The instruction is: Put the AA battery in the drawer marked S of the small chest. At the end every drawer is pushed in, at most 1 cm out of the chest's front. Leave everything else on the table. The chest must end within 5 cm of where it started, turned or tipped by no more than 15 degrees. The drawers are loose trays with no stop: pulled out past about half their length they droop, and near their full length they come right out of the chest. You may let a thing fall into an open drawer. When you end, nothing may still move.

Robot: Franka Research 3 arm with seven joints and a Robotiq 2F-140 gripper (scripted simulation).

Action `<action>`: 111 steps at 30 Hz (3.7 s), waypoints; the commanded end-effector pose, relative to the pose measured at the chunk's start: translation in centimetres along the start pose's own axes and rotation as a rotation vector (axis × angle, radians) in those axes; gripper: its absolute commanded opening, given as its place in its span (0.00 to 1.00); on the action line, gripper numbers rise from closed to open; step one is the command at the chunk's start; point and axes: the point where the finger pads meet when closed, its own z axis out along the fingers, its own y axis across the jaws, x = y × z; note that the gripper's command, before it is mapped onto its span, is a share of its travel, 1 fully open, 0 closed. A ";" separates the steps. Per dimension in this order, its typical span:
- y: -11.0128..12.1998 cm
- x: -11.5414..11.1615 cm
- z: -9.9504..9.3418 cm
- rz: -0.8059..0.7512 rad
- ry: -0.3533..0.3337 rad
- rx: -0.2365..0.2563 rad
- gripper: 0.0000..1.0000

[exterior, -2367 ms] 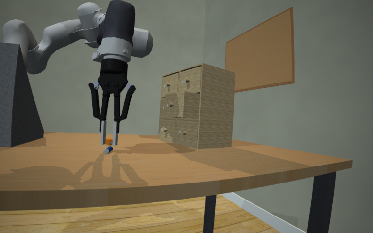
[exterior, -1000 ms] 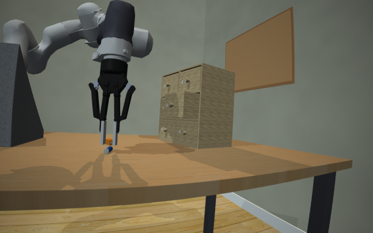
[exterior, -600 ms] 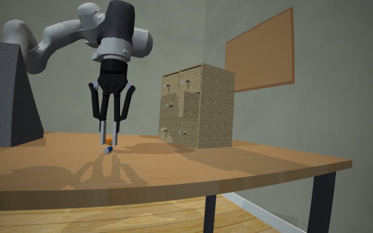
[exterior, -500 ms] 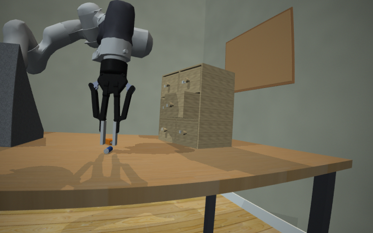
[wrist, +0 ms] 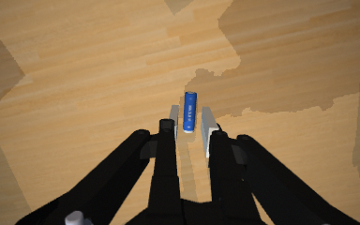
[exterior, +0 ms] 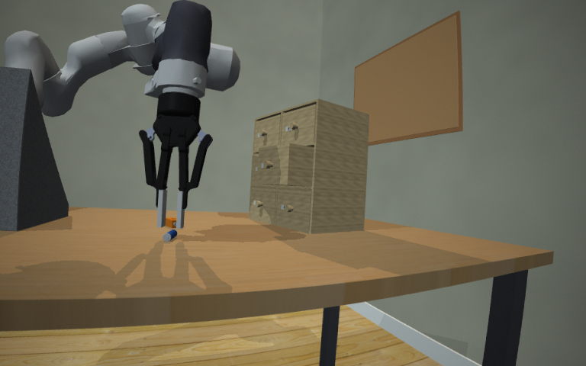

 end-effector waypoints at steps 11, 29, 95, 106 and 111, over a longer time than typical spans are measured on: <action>0.1 0.0 0.4 -0.003 0.001 -0.004 0.17; 0.1 0.0 2.1 -0.003 0.001 -0.004 0.17; 0.0 0.0 -7.9 -0.004 0.001 -0.003 0.06; 0.9 2.0 -7.7 -0.309 0.006 -0.003 0.06; 1.3 2.7 -7.7 -0.426 0.007 -0.003 0.06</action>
